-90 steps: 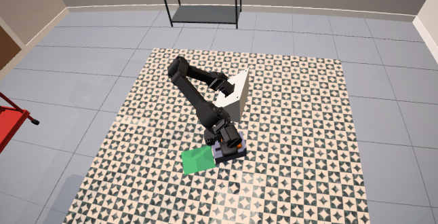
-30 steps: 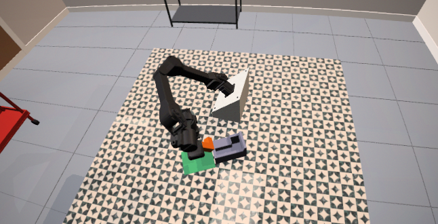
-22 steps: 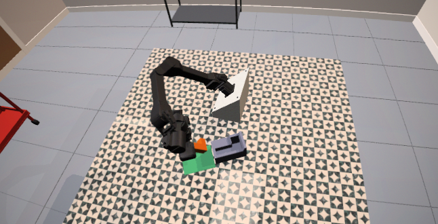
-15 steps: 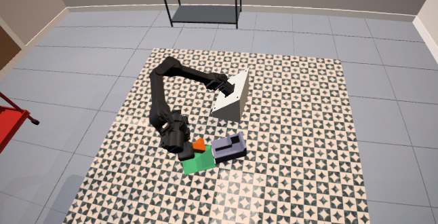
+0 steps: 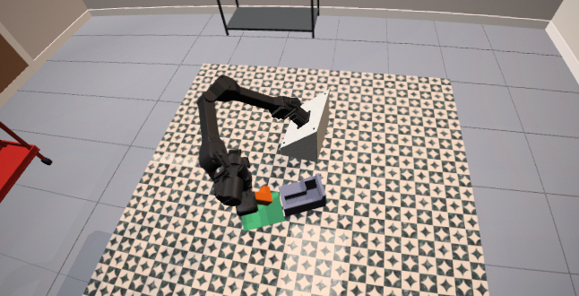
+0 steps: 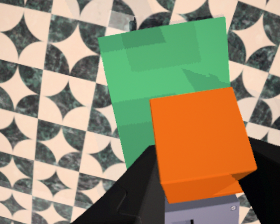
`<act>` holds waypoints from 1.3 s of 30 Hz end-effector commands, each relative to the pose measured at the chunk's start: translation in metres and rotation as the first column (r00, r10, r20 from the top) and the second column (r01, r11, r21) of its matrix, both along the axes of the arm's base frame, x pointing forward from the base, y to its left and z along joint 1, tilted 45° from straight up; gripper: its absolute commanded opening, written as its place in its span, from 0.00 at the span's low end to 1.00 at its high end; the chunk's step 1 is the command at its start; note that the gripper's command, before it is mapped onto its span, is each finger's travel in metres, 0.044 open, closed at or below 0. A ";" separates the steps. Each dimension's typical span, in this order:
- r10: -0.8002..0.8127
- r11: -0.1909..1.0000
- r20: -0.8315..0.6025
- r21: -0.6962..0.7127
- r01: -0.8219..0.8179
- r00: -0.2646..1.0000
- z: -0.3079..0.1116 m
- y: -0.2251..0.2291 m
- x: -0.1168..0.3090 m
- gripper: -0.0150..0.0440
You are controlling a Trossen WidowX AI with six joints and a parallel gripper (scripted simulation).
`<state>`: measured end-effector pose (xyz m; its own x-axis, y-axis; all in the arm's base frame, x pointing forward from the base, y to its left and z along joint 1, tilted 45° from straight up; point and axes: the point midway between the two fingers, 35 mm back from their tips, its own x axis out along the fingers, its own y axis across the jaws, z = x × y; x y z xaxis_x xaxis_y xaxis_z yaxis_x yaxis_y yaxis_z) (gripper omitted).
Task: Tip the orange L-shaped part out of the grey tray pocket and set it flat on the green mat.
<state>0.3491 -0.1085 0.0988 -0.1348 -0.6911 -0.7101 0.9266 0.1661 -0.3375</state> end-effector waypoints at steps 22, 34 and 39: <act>0.003 1.000 -0.003 -0.006 -0.003 1.000 -0.026 -0.028 -0.006 0.25; 0.003 1.000 -0.003 -0.007 -0.003 1.000 -0.040 -0.042 -0.009 0.25; 0.003 1.000 -0.003 -0.007 -0.003 1.000 -0.041 -0.044 -0.009 0.25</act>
